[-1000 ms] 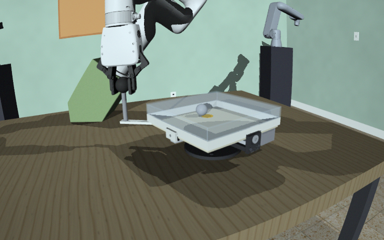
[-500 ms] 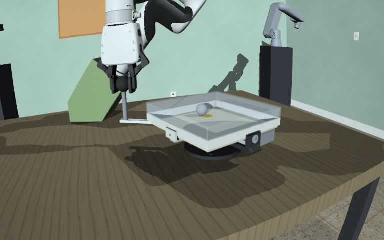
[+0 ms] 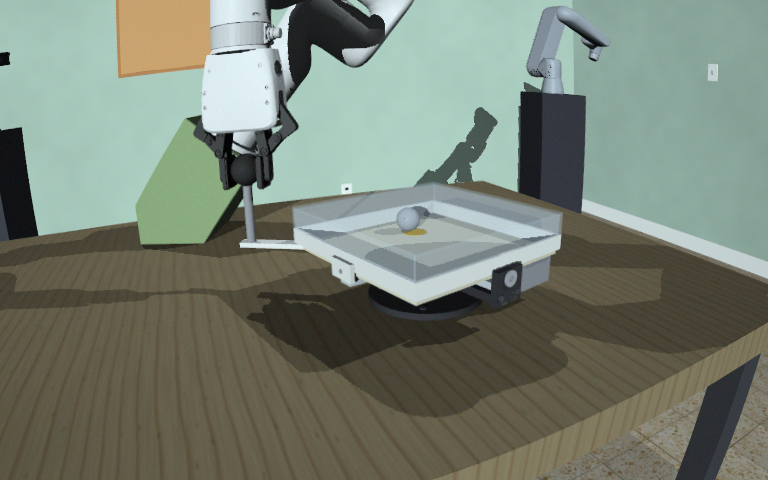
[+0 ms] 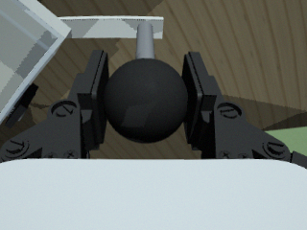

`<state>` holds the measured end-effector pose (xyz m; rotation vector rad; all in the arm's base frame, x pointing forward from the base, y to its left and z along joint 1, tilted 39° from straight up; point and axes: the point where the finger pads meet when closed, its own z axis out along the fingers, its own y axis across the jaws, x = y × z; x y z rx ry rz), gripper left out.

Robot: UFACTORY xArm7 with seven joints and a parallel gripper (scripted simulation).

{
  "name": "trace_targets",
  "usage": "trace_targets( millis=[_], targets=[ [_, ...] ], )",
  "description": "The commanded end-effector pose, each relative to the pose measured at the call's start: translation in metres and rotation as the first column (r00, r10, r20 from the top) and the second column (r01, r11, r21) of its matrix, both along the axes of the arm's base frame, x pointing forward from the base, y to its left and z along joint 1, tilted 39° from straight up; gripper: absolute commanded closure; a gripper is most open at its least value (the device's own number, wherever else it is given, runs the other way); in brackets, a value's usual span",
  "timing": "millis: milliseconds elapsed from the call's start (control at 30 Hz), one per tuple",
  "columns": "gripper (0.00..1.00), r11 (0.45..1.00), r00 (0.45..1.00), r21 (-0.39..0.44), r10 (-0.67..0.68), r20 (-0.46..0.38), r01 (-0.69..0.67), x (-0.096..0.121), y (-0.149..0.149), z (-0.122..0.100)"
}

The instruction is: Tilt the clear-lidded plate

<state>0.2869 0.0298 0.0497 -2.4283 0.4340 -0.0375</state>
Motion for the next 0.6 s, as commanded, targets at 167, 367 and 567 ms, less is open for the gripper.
trace_targets(
  millis=[167,367,567],
  targets=[
    [1.0,1.0,1.0,-0.001,-0.003,0.003,0.003,0.0016,-0.0012,0.0003],
    [1.0,1.0,1.0,-0.001,-0.003,0.003,0.003,0.002,-0.002,0.0026],
    [1.0,1.0,1.0,-0.001,-0.003,0.003,0.003,0.0017,-0.0022,0.0036]
  ],
)
